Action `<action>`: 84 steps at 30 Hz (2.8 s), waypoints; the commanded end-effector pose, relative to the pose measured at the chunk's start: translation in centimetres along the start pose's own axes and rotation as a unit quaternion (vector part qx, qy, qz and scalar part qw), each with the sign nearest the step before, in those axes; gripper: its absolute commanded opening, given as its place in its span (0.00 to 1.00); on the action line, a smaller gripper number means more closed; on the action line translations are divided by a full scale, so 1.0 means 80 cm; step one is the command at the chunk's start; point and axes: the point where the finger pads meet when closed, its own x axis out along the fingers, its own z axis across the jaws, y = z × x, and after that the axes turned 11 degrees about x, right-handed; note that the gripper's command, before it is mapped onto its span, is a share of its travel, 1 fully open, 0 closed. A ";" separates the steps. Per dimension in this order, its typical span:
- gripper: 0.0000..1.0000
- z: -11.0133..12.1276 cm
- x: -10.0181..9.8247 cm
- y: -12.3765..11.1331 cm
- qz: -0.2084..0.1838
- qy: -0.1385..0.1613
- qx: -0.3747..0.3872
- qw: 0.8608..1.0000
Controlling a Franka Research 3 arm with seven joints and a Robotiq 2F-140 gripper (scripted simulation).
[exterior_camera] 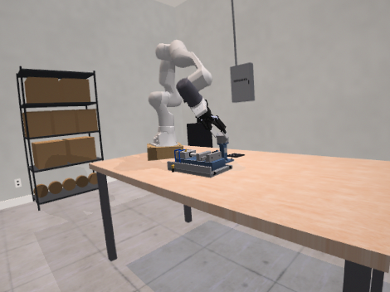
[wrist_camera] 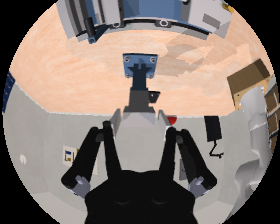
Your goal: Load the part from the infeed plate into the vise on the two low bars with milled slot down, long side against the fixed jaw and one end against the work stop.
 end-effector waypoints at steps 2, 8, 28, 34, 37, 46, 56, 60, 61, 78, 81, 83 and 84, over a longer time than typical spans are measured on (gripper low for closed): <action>0.51 -0.001 -0.001 -0.001 -0.003 0.000 -0.004 1.000; 0.51 -0.001 -0.001 -0.001 -0.003 0.000 -0.004 1.000; 0.51 -0.001 -0.001 -0.001 -0.003 0.000 -0.004 1.000; 0.51 -0.001 -0.001 -0.001 -0.003 0.000 -0.004 1.000; 0.51 -0.001 -0.001 -0.001 -0.003 0.000 -0.004 1.000; 0.00 -0.001 -0.001 -0.001 -0.003 0.000 -0.004 1.000; 0.00 -0.001 -0.001 -0.001 -0.003 0.000 -0.004 1.000; 0.00 -0.001 -0.001 -0.001 -0.003 0.000 -0.004 1.000; 0.00 -0.001 -0.001 -0.001 -0.003 0.000 -0.004 1.000; 0.00 -0.001 -0.001 -0.001 -0.003 0.000 -0.004 1.000; 0.00 -0.001 -0.001 -0.001 -0.003 0.000 -0.004 1.000; 0.00 -0.001 -0.001 -0.001 -0.003 0.000 -0.004 1.000; 0.00 -0.001 -0.001 -0.002 -0.003 0.000 -0.004 1.000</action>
